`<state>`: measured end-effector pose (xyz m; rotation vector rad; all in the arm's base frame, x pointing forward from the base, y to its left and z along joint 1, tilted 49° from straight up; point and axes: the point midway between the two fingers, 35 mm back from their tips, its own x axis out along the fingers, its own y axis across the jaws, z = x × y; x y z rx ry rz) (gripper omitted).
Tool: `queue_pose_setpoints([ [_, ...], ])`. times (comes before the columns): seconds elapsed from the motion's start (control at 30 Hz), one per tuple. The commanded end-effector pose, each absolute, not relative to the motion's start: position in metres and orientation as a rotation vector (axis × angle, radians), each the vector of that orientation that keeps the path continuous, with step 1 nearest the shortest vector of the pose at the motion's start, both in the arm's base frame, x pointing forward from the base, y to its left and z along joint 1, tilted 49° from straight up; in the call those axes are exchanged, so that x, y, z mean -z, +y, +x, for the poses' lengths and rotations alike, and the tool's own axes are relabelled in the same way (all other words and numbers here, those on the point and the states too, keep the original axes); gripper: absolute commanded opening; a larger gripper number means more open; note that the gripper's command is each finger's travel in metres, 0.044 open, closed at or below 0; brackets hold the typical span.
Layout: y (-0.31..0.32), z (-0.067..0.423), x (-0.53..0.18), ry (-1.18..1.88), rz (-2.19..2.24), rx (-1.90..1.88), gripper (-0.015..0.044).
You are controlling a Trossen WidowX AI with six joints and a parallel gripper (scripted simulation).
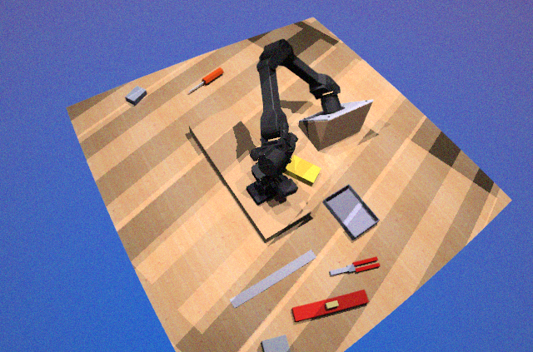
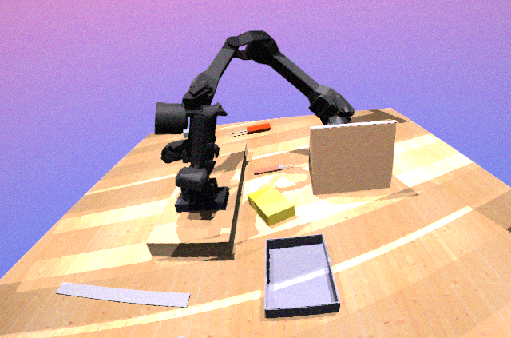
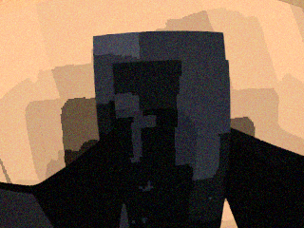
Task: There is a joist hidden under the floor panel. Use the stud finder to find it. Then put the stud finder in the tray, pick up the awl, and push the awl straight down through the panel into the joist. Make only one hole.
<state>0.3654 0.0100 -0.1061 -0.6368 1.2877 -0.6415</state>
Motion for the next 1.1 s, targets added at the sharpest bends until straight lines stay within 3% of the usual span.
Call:
queue_pose_setpoints([
  [0.0, 0.005, 0.365, 0.101, 1.286, -0.644, 0.645, 0.0],
  [1.07, -0.026, 0.362, 0.067, 1.287, -0.646, 0.646, 0.0],
])
